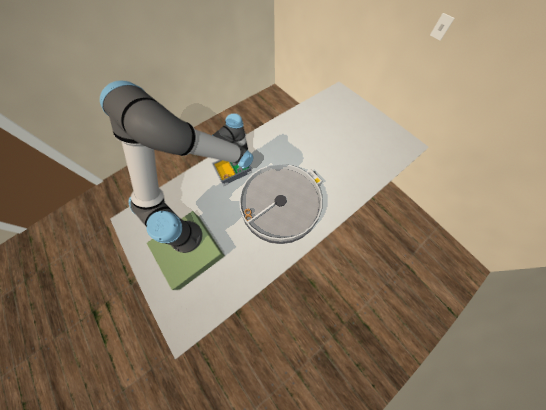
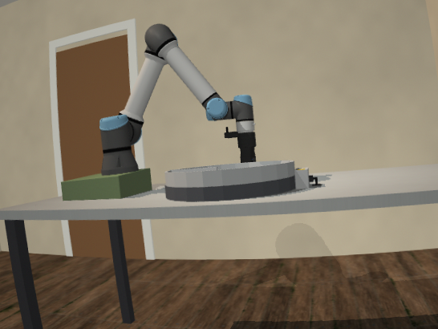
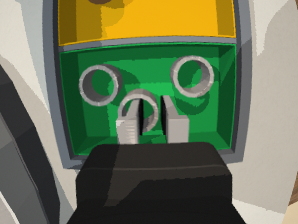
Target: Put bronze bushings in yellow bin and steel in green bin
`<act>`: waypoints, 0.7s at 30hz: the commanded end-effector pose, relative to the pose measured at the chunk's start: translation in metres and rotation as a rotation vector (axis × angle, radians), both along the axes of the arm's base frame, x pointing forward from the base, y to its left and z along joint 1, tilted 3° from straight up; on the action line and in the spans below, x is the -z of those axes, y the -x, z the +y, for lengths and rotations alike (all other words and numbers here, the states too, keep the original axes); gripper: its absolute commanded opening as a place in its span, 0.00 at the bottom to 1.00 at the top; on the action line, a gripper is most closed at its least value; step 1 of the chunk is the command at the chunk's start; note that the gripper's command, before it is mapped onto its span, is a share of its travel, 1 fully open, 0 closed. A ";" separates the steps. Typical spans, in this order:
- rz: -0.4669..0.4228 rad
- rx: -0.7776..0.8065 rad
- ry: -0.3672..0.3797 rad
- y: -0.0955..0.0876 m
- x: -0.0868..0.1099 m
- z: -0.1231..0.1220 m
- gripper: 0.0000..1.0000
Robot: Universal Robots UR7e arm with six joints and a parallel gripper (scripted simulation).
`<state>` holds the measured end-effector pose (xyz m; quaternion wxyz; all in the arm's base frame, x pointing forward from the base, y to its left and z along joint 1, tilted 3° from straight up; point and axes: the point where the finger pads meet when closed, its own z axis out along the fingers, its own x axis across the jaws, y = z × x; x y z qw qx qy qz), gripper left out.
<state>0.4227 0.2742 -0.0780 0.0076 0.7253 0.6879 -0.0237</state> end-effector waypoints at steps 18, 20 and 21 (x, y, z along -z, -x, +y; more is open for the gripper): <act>-0.002 0.000 -0.001 0.000 -0.005 0.001 0.42; -0.002 0.000 -0.001 0.000 -0.005 0.001 0.42; -0.002 0.000 -0.001 0.000 -0.005 0.001 0.42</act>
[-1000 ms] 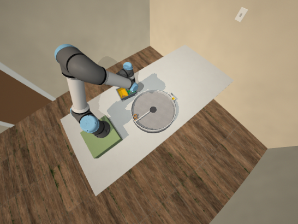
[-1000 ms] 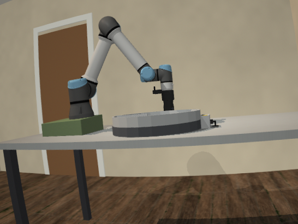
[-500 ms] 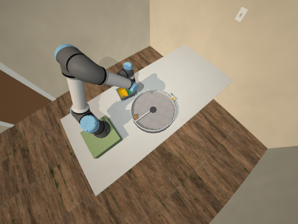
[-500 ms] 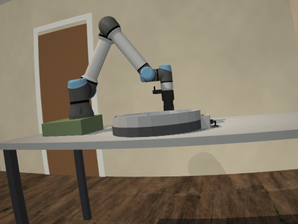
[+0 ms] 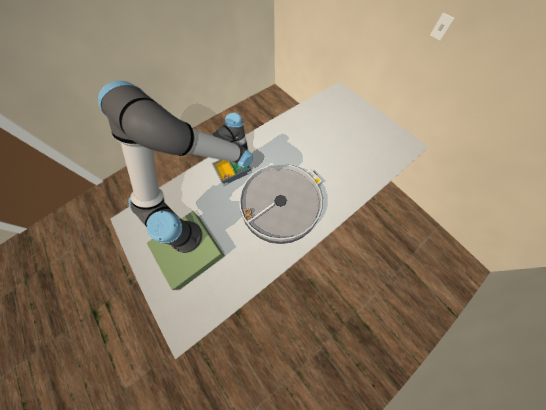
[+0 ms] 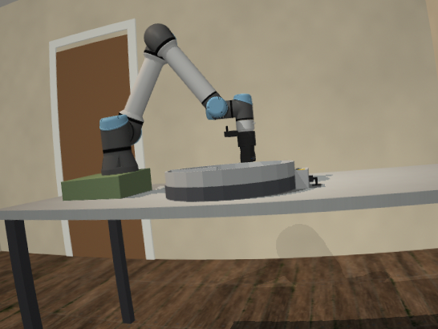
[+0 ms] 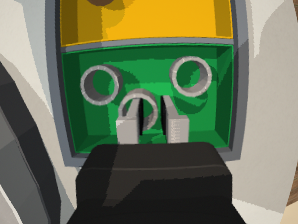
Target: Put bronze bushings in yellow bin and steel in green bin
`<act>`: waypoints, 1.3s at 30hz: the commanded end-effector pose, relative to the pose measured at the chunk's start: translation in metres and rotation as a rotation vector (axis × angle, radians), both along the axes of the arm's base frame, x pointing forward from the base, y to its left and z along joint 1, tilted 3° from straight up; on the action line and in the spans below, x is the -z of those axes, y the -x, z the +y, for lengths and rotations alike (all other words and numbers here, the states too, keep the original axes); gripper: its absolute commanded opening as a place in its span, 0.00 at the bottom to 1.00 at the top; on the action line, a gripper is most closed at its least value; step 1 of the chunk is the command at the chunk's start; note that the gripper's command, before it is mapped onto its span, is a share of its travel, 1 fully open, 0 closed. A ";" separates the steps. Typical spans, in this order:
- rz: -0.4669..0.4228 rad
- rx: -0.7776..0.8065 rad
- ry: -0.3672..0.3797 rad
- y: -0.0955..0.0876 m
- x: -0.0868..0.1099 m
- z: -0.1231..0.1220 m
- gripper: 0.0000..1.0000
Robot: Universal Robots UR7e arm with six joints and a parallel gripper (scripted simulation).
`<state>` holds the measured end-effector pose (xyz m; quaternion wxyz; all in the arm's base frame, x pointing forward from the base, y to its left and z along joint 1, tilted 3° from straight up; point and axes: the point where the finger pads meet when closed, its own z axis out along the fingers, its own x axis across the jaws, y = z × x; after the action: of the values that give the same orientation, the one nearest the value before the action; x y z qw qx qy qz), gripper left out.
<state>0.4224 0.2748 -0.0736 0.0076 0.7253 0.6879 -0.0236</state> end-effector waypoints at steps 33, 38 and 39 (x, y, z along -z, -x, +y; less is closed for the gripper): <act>-0.002 0.000 -0.001 -0.001 -0.010 0.001 0.42; -0.002 0.000 -0.001 -0.001 -0.013 0.001 0.42; -0.002 0.000 -0.001 -0.001 -0.013 0.001 0.42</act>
<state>0.4226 0.2753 -0.0628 0.0076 0.7253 0.6879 -0.0237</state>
